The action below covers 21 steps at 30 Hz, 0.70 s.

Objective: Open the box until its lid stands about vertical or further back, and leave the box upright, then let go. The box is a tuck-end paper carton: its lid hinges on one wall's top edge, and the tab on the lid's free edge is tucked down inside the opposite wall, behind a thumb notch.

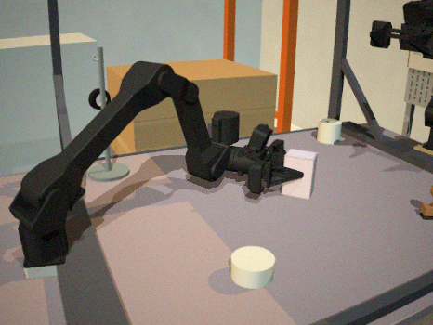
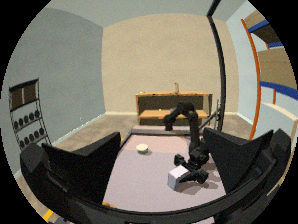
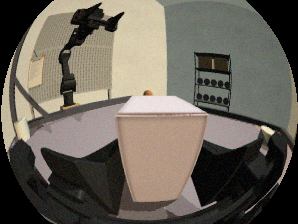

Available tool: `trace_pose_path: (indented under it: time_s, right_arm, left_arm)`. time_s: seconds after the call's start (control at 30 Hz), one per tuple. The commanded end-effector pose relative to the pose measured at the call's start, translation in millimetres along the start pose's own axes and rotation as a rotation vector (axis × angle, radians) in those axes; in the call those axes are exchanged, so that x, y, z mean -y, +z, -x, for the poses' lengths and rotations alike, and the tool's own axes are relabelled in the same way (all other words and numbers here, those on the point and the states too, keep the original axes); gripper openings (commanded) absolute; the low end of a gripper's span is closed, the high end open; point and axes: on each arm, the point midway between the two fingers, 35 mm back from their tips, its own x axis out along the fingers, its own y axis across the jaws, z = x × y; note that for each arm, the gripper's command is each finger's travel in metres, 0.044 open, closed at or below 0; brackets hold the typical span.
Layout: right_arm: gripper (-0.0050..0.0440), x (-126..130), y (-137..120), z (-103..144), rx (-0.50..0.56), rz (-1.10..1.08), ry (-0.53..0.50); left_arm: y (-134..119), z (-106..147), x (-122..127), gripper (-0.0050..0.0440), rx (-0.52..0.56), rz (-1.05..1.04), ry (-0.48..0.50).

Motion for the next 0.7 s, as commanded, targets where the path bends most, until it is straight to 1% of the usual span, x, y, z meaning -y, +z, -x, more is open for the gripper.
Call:
trace_pose_path:
  time_s: [0.0,0.33,0.43,0.5,0.57,0.67]
  right_arm:
    - [0.0224,-3.2,11.2,-1.1,0.008,-0.030,0.004]
    - [0.0224,-3.2,11.2,-1.1,0.008,-0.030,0.004]
    - [0.0224,-3.2,11.2,-1.1,0.008,-0.030,0.004]
    - [0.0224,-3.2,11.2,-1.1,0.008,-0.030,0.004]
    - [0.0224,-3.2,11.2,-1.1,0.008,-0.030,0.004]
    - [0.0224,-3.2,11.2,-1.1,0.008,-0.030,0.004]
  left_arm:
    - [7.4,1.3,-0.1,0.0440,0.020,0.006,0.001]
    - [7.4,1.3,-0.1,0.0440,0.020,0.006,0.001]
    - [4.5,-5.7,0.5,0.0368,0.001,0.064,0.008]
    - [4.5,-5.7,0.5,0.0368,0.001,0.064,0.008]
    - [-1.4,-18.0,1.9,0.0320,-0.032,0.167,0.022]
    - [-17.6,-46.2,6.6,0.0248,-0.101,0.393,0.066]
